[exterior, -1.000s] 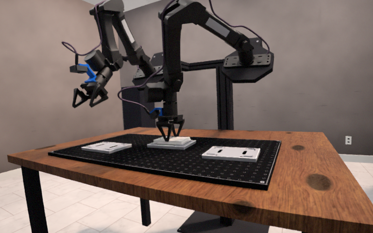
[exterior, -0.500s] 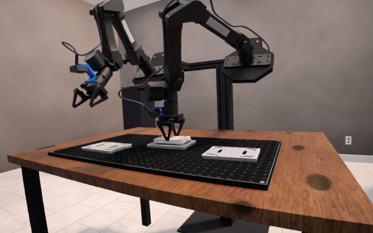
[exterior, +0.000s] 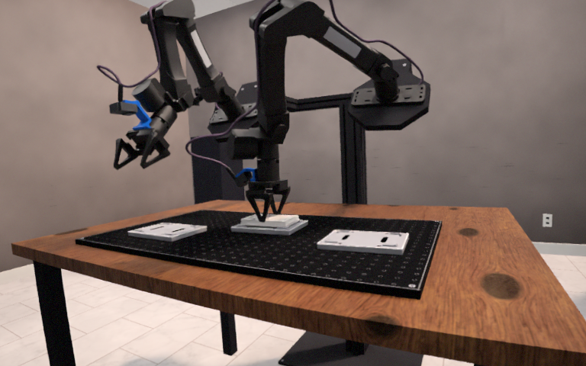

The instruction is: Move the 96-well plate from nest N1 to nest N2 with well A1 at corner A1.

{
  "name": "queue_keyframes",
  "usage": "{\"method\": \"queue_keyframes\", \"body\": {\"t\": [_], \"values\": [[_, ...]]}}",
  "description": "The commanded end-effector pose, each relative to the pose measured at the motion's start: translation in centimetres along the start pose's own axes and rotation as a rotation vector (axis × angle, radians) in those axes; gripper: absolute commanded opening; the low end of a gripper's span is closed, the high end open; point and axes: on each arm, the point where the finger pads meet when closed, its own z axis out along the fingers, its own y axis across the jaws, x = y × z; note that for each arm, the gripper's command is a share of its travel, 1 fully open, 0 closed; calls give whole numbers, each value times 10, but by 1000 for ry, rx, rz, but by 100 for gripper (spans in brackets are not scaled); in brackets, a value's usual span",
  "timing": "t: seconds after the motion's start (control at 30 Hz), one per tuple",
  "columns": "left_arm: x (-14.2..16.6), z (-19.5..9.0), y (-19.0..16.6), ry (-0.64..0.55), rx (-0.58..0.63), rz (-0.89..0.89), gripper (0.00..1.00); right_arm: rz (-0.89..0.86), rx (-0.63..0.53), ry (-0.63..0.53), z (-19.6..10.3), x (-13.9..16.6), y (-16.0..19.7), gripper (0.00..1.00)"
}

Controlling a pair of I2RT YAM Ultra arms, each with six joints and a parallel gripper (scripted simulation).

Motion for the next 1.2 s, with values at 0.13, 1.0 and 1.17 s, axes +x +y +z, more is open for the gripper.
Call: {"method": "queue_keyframes", "body": {"t": [0.13, 1.0, 1.17], "values": [[-8, 17, 2, -15, -6, 2, 78, 4, 14, 5, -2, 5, -5, 100], [4, -21, -4, 17, 12, 21, 100, 4, 14, 5, -2, 5, -5, 100], [4, -28, -8, 17, 12, 22, 100, 4, 14, 5, -2, 5, -5, 100]]}}
